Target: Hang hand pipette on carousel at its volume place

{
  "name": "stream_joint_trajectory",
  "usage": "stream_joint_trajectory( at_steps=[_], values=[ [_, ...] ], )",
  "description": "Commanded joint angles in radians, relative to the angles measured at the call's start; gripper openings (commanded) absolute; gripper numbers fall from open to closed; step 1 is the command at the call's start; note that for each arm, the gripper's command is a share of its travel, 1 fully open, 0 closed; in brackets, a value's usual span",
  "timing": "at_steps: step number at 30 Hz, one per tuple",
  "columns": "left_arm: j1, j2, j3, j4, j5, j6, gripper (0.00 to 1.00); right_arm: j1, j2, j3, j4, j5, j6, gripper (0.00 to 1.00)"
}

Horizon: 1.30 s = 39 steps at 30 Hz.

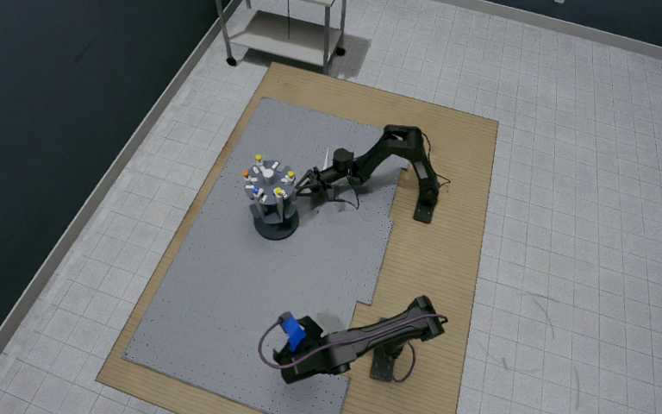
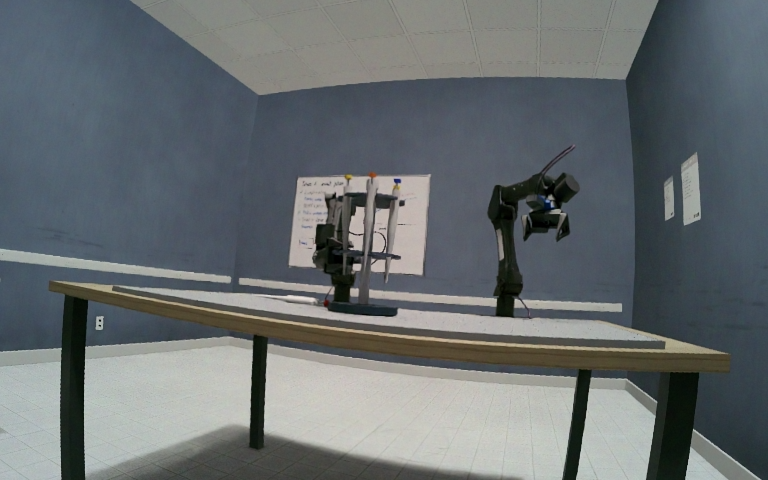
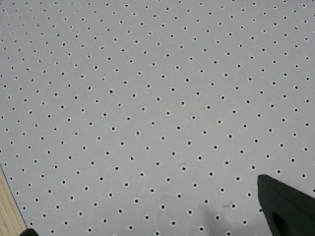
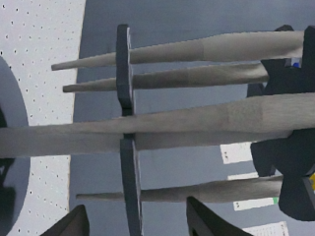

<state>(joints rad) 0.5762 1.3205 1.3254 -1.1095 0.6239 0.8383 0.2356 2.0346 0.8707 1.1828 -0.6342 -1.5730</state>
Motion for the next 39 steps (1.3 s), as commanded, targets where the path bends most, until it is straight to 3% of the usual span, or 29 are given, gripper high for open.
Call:
stream_joint_trajectory(
  at_steps=[1,18,19,39],
  values=[
    [0.006,-0.005,0.014,0.013,0.02,0.009,1.0,0.017,0.017,0.042,-0.038,0.021,0.008,0.49],
    [0.006,-0.005,0.014,0.013,0.02,0.009,1.0,0.028,0.029,0.075,-0.049,0.033,0.003,0.49],
    [0.006,-0.005,0.014,0.013,0.02,0.009,1.0,0.028,0.022,0.095,-0.06,0.041,0.009,0.0],
    [0.006,-0.005,0.014,0.013,0.02,0.009,1.0,0.028,0.022,0.095,-0.061,0.041,0.005,0.0]
  ],
)
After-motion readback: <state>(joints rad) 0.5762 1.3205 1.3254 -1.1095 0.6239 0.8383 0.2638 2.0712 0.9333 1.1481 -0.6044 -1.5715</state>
